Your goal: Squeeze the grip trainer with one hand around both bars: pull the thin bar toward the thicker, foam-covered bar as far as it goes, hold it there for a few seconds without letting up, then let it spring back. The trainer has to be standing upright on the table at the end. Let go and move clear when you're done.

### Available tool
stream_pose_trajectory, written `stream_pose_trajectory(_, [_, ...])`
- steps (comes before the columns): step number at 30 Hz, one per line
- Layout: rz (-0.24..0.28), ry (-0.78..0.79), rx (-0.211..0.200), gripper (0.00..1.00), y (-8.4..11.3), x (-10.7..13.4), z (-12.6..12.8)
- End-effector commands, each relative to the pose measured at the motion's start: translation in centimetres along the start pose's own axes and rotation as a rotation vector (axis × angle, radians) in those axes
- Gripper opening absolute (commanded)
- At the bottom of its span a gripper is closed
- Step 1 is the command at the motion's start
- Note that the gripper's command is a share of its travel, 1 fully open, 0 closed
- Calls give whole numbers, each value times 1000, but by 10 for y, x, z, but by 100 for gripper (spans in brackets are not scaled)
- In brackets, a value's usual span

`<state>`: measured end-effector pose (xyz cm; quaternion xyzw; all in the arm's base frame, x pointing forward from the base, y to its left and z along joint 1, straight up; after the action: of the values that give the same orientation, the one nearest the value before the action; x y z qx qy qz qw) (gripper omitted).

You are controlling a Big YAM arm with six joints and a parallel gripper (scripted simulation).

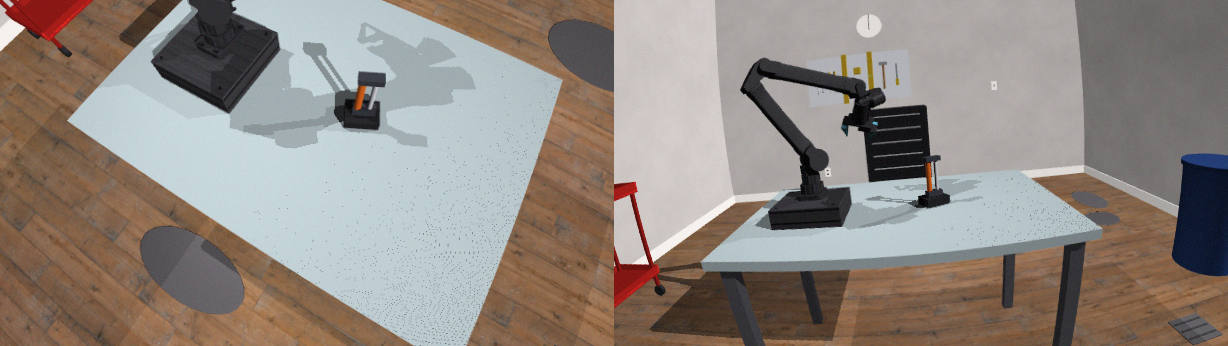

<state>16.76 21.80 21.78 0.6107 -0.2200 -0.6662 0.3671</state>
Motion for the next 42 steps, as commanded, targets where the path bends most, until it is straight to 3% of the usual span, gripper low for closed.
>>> stream_pose_trajectory(1, [-4, 5, 5, 100, 2, -3, -1])
stream_pose_trajectory(17, [-4, 5, 5, 100, 2, -3, -1])
stream_pose_trajectory(18, [-16, 24, 22, 100, 9, -13, -5])
stream_pose_trajectory(21, [6, 35, 37, 100, 17, -18, -15])
stream_pose_trajectory(23, [56, 48, 40, 100, 20, -15, -22])
stream_pose_trajectory(25, [144, 72, 40, 100, 24, -10, -34])
stream_pose_trajectory(29, [427, 149, 45, 100, 37, 7, -70])
stream_pose_trajectory(30, [427, 149, 45, 100, 37, 7, -70])
stream_pose_trajectory(32, [597, 195, 52, 100, 42, 18, -92])
stream_pose_trajectory(34, [597, 195, 52, 100, 42, 18, -92])
stream_pose_trajectory(38, [956, 308, 75, 100, 46, 41, -138])
stream_pose_trajectory(42, [1281, 382, 96, 100, 51, 74, -181])
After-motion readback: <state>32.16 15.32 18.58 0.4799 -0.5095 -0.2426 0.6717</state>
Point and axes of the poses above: the point where the finger pads meet when closed, its own y axis back along the fingers, its own z axis across the jaws, x = y × z, the point moved 6 cm from there along y, back along the fingers, and after that the axes turned 10 degrees about y, right-handed, at the moved point
